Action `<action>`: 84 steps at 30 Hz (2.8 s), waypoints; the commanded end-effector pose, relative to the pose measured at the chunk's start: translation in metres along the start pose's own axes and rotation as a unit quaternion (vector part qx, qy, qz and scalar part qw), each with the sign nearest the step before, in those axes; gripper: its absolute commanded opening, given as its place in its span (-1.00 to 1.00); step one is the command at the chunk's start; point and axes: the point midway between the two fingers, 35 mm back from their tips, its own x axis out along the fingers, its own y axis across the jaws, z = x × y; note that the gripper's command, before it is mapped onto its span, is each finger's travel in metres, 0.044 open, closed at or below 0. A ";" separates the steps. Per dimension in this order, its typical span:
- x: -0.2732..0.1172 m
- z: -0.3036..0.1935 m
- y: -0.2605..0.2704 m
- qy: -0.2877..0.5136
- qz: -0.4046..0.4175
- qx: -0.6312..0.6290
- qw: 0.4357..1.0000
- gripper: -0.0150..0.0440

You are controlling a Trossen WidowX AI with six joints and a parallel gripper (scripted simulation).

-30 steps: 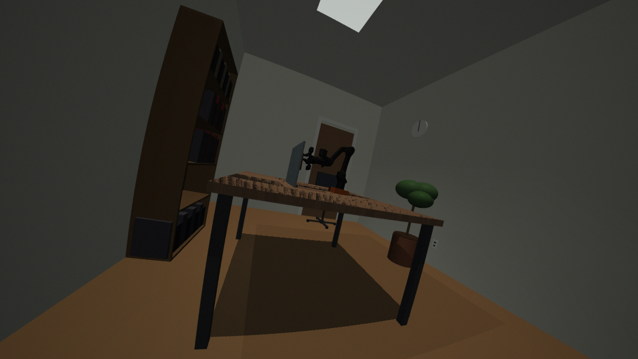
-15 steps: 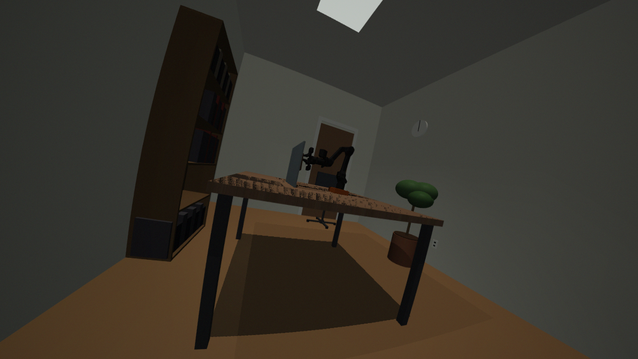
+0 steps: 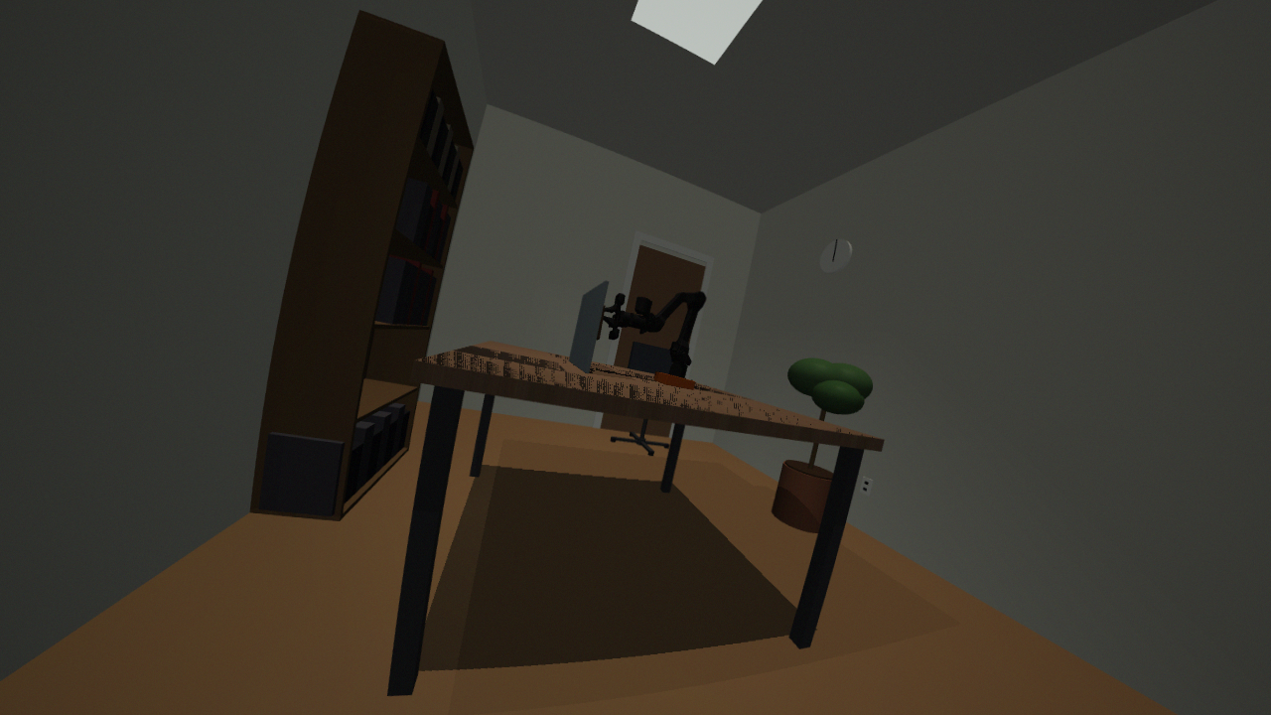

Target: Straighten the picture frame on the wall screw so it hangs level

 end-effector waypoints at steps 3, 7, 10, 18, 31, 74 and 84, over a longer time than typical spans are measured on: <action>0.000 0.000 0.000 0.000 0.001 -0.027 1.000 -0.49; 0.000 -0.001 -0.001 0.000 0.001 -0.036 0.999 -0.49; 0.000 -0.001 -0.002 -0.001 0.001 -0.043 0.999 -0.49; 0.000 -0.001 -0.002 -0.001 0.001 -0.064 0.998 -0.49; 0.000 -0.001 -0.003 0.000 -0.001 -0.072 0.997 0.04; -0.179 0.008 0.036 -0.002 0.000 0.004 1.000 0.39; -0.184 0.008 0.036 -0.002 0.000 0.005 1.000 0.39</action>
